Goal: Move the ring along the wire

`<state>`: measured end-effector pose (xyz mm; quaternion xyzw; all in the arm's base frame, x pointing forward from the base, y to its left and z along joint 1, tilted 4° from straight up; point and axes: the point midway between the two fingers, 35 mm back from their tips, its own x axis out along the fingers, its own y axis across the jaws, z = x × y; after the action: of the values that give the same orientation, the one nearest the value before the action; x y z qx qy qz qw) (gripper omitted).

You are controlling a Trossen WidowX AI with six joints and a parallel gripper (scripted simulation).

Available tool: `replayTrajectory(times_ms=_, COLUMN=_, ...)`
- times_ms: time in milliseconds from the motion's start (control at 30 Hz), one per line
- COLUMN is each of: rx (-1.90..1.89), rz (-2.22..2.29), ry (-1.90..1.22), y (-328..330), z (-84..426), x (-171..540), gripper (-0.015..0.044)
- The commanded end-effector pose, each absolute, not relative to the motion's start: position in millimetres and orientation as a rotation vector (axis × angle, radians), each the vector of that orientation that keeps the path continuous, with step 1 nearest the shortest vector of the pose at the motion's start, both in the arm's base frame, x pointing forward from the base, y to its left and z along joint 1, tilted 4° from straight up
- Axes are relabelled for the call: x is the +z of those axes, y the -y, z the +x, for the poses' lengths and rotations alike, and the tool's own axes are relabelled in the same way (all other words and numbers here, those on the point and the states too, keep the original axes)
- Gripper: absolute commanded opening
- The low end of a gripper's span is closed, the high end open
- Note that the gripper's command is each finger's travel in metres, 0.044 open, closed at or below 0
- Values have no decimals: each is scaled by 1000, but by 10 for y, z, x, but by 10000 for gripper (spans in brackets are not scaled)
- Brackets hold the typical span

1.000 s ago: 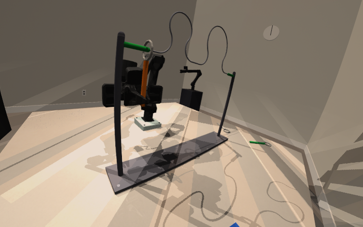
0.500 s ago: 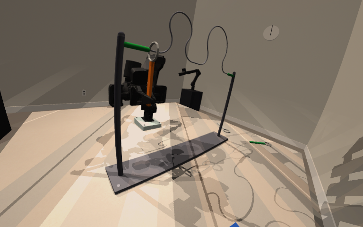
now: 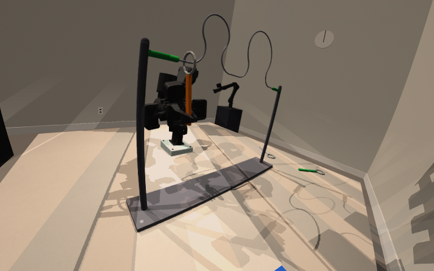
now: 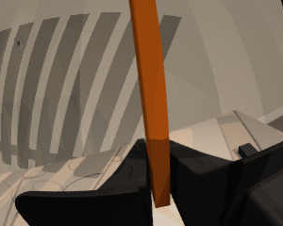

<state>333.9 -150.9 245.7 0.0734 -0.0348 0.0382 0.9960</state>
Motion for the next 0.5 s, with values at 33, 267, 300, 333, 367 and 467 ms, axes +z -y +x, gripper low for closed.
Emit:
replayTrajectory(times_ms=33, rx=76, rz=208, ry=74, y=1392, z=3320, x=2498, gripper=-150)
replayTrajectory(times_ms=267, rx=82, rz=342, ry=70, y=1167, z=3303, x=2559, gripper=-150)
replayTrajectory(times_ms=300, rx=83, rz=363, ry=70, y=1132, z=3300, x=2572, gripper=-150)
replayTrajectory(times_ms=333, rx=84, rz=385, ry=69, y=1098, z=3297, x=2586, gripper=-150)
replayTrajectory(times_ms=367, rx=85, rz=408, ry=68, y=1063, z=3294, x=2601, gripper=-150)
replayTrajectory(times_ms=467, rx=91, rz=457, ry=55, y=990, z=3272, x=2636, gripper=-150)
